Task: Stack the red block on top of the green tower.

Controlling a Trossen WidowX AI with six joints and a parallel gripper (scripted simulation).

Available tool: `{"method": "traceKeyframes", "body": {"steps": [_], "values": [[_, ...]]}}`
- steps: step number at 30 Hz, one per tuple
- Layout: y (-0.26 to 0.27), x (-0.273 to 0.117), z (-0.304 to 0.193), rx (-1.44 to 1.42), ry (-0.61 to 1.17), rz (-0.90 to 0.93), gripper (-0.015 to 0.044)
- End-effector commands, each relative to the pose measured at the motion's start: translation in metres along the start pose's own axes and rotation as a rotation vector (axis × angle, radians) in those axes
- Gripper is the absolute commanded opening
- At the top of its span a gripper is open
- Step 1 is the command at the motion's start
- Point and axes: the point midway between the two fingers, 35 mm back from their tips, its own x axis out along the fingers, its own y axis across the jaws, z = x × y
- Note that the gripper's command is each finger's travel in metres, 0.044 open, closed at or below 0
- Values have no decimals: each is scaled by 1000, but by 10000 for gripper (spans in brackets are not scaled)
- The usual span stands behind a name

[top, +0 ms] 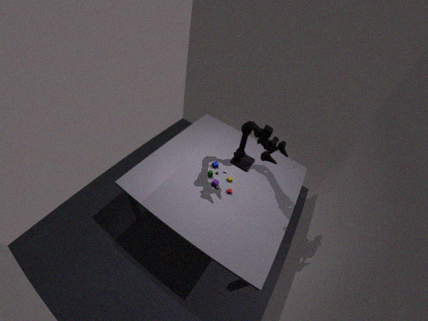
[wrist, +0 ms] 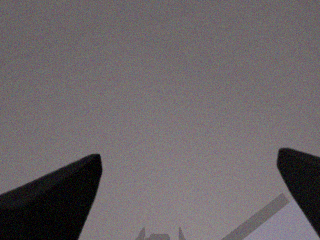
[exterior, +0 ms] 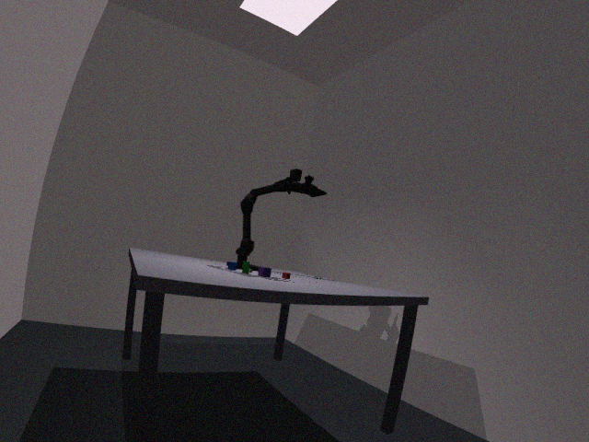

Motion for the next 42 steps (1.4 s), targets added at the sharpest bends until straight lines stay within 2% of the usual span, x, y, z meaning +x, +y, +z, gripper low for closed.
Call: {"method": "traceKeyframes", "body": {"steps": [1, 6, 11, 16, 22, 33, 42], "values": [[-60, 15, -47, 26, 158, -164, 440], [-129, 12, -108, 64, 367, -352, 440], [-188, -9, -180, 121, 631, -519, 440], [-233, -52, -251, 191, 937, -657, 440], [-244, -125, -329, 298, 1344, -744, 440], [-251, -131, -329, 304, 1367, -747, 440], [-265, -129, -371, 304, 1368, -747, 440]]}}
